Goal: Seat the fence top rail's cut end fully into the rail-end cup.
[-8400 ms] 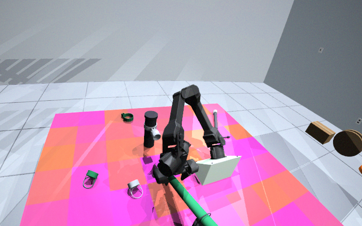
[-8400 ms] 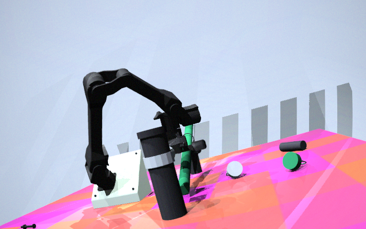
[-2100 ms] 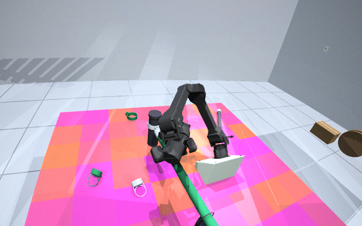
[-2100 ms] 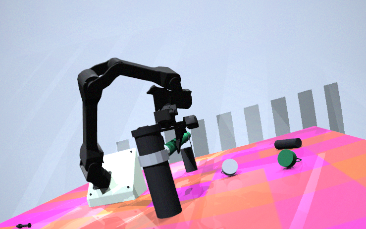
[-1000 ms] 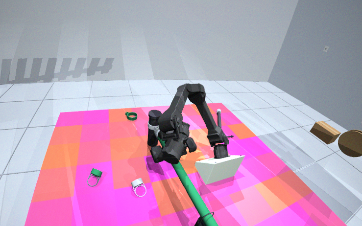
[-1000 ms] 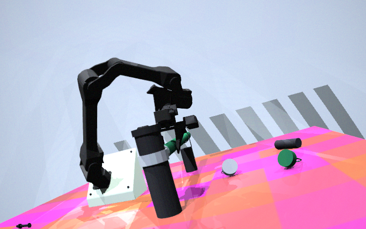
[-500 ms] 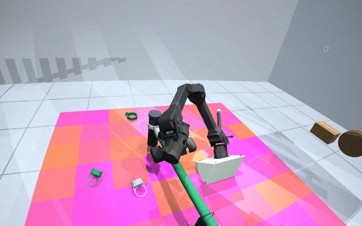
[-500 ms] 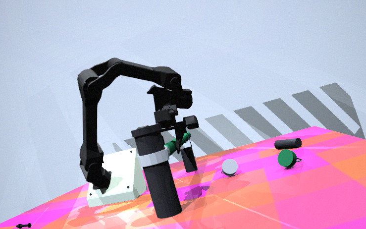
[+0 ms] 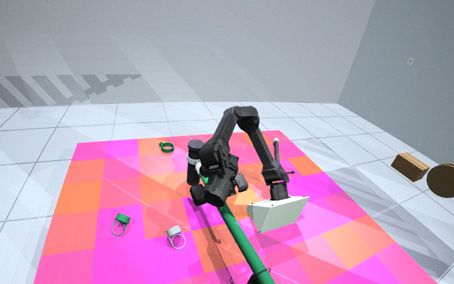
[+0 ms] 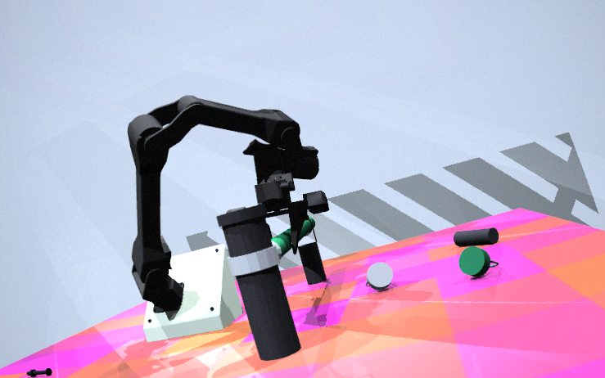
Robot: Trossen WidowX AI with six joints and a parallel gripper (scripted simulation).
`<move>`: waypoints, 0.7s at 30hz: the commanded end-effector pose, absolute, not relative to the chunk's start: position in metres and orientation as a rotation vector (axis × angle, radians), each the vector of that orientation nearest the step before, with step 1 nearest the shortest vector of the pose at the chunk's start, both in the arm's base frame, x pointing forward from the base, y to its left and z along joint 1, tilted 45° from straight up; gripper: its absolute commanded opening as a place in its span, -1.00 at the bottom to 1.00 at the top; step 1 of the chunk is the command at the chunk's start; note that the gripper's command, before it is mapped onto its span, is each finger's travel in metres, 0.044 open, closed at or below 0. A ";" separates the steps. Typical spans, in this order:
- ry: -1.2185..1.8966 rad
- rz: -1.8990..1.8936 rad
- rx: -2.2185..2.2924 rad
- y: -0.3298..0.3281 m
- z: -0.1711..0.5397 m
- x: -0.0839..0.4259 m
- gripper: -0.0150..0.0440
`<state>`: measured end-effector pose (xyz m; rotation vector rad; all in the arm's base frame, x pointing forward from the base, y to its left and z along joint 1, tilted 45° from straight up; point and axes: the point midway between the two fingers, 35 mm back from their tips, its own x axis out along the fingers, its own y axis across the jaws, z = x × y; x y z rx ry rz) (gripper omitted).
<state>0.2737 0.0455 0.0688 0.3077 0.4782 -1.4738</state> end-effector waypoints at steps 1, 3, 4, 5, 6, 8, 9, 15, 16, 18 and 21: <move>0.467 -1.464 0.310 0.045 0.074 0.277 -0.49; 0.466 -1.464 0.310 0.045 0.074 0.277 -0.49; 0.466 -1.464 0.310 0.045 0.075 0.277 -0.49; 0.466 -1.464 0.310 0.045 0.075 0.277 -0.49; 0.466 -1.464 0.310 0.045 0.075 0.277 -0.49; 0.466 -1.464 0.310 0.044 0.076 0.278 -0.49; 0.466 -1.464 0.310 0.044 0.076 0.278 -0.49; 0.466 -1.464 0.310 0.044 0.078 0.279 -0.49; 0.466 -1.464 0.310 0.044 0.078 0.279 -0.49; 0.466 -1.464 0.310 0.043 0.079 0.279 -0.49; 0.466 -1.464 0.310 0.043 0.080 0.280 -0.49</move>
